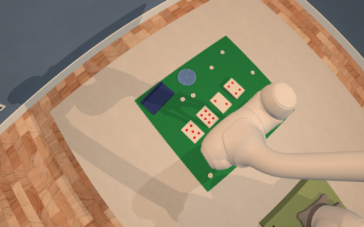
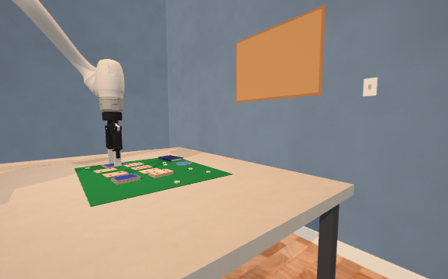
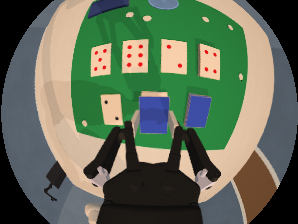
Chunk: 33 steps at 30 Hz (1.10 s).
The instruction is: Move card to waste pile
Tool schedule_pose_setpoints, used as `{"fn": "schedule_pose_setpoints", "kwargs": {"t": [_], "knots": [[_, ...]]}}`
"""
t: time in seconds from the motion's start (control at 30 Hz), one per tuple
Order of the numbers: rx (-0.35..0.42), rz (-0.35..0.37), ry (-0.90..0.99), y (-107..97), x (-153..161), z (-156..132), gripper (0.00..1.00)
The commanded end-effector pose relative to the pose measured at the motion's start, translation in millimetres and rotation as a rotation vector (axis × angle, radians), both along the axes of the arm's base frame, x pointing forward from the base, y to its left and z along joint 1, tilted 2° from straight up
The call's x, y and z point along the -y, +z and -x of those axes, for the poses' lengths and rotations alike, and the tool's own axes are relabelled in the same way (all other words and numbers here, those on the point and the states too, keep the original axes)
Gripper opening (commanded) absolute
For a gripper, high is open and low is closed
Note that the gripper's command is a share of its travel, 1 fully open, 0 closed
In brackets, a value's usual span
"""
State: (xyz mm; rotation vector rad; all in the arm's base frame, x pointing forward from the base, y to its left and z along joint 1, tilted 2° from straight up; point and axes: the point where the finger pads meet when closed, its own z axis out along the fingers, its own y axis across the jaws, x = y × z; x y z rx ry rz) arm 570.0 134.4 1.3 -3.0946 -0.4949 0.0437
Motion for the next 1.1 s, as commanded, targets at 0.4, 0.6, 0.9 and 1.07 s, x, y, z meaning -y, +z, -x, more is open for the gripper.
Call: {"fn": "schedule_pose_setpoints", "kwargs": {"t": [0.4, 0.6, 0.9, 1.07], "knots": [[0.0, 0.0, 0.0, -24, 0, 1, 0.43], [0.0, 0.0, 0.0, -29, 0, 1, 0.43], [0.0, 0.0, 0.0, -33, 0, 1, 0.43], [0.0, 0.0, 0.0, -33, 0, 1, 0.43]]}}
